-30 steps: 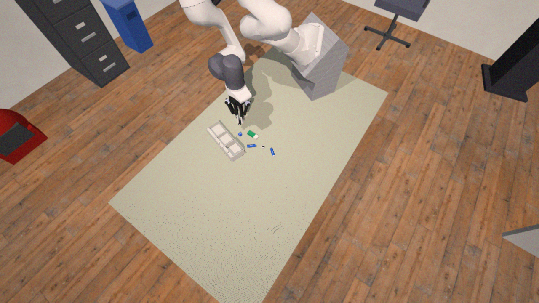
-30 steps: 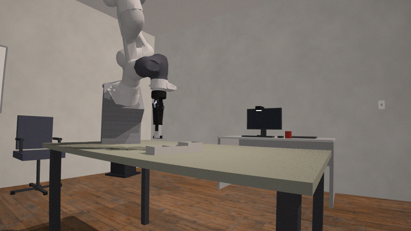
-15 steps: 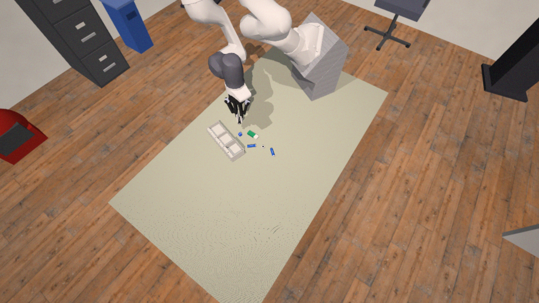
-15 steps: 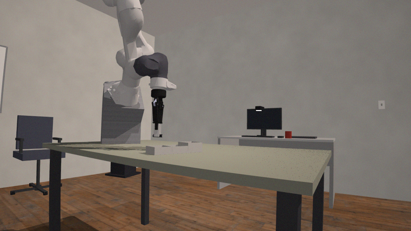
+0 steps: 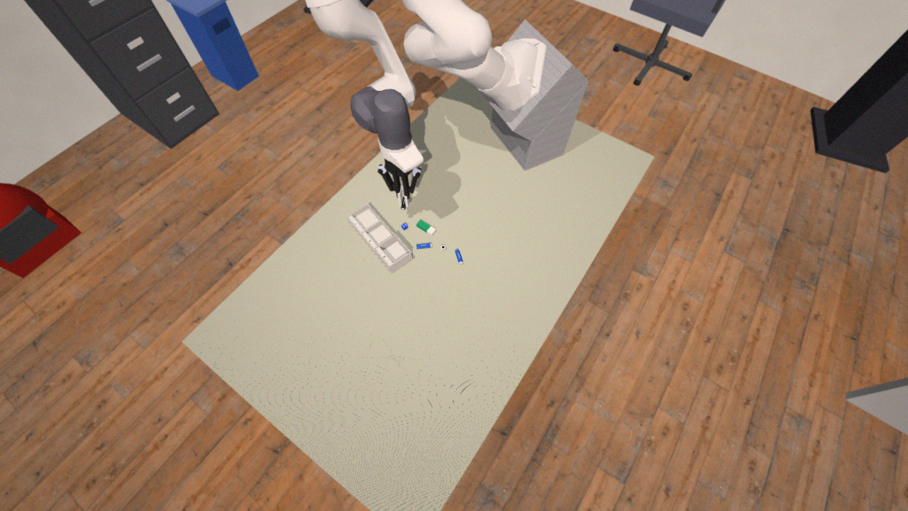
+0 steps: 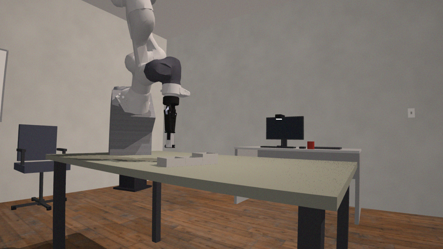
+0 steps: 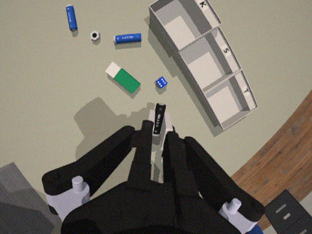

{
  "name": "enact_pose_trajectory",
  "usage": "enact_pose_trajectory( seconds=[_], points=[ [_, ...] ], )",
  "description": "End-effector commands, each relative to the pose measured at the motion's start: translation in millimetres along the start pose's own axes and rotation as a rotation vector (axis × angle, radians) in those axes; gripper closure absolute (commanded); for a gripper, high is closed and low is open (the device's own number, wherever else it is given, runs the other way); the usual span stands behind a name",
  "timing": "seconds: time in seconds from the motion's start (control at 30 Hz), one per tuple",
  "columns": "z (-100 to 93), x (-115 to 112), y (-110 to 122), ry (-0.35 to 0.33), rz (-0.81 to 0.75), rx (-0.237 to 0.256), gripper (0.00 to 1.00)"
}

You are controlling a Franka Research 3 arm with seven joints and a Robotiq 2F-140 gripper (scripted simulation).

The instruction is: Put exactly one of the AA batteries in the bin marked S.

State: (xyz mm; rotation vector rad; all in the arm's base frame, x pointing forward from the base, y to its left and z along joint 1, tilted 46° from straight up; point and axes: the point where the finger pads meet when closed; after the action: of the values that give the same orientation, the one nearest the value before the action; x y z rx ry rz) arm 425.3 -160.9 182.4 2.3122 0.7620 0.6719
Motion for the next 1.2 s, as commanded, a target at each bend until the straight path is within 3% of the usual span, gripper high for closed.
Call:
enact_pose_trajectory(
  seconds=[0.0,0.2,0.43,0.53,0.93,1.17],
  points=[
    [-0.8,1.2,-1.5,0.003,-0.008,0.004,0.95],
    [-0.8,1.2,-1.5,0.003,-0.008,0.004,0.95],
    [-0.7,30.7,28.4,0.003,-0.008,0.004,0.95],
    [-0.7,43.3,41.3,0.003,-0.146,0.002,0.95],
    [-0.7,85.5,84.0,0.021,-0.314,-0.043,0.95],
    [-0.7,88.7,84.9,0.027,-0.42,-0.058,0.95]
  ],
)
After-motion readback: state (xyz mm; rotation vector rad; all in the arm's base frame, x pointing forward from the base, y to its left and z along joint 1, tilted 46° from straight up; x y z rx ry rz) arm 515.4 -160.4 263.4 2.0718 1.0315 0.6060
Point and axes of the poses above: the point where the finger pads meet when closed, its own z axis out along the fingers, its own y axis across the jaws, x = y × z, and after that the axes turned 12 degrees about -z, right-handed
